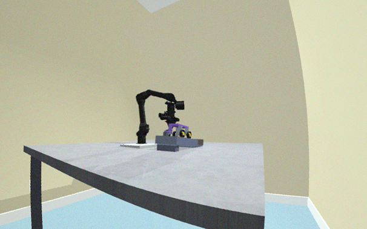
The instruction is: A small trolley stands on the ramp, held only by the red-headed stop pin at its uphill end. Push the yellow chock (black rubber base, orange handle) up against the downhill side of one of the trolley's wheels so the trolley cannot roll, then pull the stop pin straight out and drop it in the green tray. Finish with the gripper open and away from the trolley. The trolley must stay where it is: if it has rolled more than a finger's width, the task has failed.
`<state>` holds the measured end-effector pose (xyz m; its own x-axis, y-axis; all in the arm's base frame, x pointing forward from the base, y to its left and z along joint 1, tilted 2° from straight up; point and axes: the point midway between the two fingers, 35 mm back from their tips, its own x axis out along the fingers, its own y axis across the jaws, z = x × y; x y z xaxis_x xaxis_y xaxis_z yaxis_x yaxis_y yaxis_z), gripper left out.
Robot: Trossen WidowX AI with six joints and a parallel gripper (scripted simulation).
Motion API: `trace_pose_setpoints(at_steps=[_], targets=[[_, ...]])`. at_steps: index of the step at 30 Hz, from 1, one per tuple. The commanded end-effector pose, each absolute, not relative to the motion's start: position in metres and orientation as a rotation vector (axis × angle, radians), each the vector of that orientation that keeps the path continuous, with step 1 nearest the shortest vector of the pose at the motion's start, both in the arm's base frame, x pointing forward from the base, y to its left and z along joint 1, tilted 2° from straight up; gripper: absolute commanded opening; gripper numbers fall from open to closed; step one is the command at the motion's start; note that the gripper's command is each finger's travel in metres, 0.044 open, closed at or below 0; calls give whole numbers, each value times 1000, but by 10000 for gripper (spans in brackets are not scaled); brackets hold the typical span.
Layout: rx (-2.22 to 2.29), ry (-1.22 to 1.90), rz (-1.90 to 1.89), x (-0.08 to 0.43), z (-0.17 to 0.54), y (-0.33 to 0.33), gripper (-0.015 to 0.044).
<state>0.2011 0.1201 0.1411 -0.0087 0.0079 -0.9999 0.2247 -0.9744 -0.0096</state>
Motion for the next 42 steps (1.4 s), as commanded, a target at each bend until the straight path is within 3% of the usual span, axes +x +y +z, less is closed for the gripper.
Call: trace_pose_setpoints(at_steps=[1, 30, 37, 42], targets=[[2085, 278, -2107, 193, 135, 119, 0], [2127, 478, -2204, 184, 71, 148, 0], [2127, 477, -2204, 185, 71, 144, 184], [2127, 477, -2203, 186, 70, 141, 190]])
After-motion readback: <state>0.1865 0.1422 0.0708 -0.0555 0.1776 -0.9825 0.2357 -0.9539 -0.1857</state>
